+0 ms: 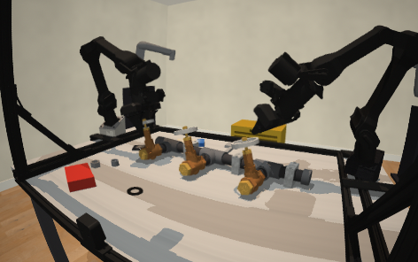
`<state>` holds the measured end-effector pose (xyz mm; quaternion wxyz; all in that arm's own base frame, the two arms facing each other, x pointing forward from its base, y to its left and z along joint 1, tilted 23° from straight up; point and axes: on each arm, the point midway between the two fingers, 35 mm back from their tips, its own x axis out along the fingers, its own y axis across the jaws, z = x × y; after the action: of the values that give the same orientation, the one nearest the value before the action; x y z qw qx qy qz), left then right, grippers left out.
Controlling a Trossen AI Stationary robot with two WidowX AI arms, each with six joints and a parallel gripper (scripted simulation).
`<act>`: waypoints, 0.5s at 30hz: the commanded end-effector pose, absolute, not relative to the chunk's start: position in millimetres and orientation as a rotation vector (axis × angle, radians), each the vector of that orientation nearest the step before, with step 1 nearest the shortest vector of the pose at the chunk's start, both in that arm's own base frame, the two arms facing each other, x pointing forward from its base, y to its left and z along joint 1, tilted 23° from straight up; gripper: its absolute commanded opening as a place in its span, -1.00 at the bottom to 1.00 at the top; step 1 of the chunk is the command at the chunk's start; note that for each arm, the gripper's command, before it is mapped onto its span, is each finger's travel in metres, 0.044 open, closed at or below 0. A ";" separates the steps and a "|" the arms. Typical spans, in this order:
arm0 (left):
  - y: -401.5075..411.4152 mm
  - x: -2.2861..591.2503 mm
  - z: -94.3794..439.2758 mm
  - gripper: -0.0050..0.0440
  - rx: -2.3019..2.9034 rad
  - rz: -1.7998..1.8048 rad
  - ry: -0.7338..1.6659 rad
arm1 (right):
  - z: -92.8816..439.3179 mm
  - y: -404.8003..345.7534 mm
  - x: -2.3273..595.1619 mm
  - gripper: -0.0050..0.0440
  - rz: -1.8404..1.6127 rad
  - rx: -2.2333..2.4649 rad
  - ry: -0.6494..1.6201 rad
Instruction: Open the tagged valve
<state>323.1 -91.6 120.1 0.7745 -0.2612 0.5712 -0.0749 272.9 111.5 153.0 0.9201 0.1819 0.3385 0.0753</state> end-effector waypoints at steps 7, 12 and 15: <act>-91.8 323.2 120.3 -0.80 -1.088 0.221 1.284 | 153.0 111.5 272.9 0.84 0.155 0.374 0.696; -91.8 323.2 120.3 -0.80 -1.114 0.241 1.284 | 153.0 111.5 272.9 0.84 0.155 0.374 0.696; -91.8 323.3 120.3 -0.60 -1.093 0.226 1.283 | 153.0 111.5 272.9 0.84 0.155 0.374 0.696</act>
<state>323.3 -91.8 120.3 0.6589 -0.4840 0.5669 0.1008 272.9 111.5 153.0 0.9201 0.1819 0.3385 0.0753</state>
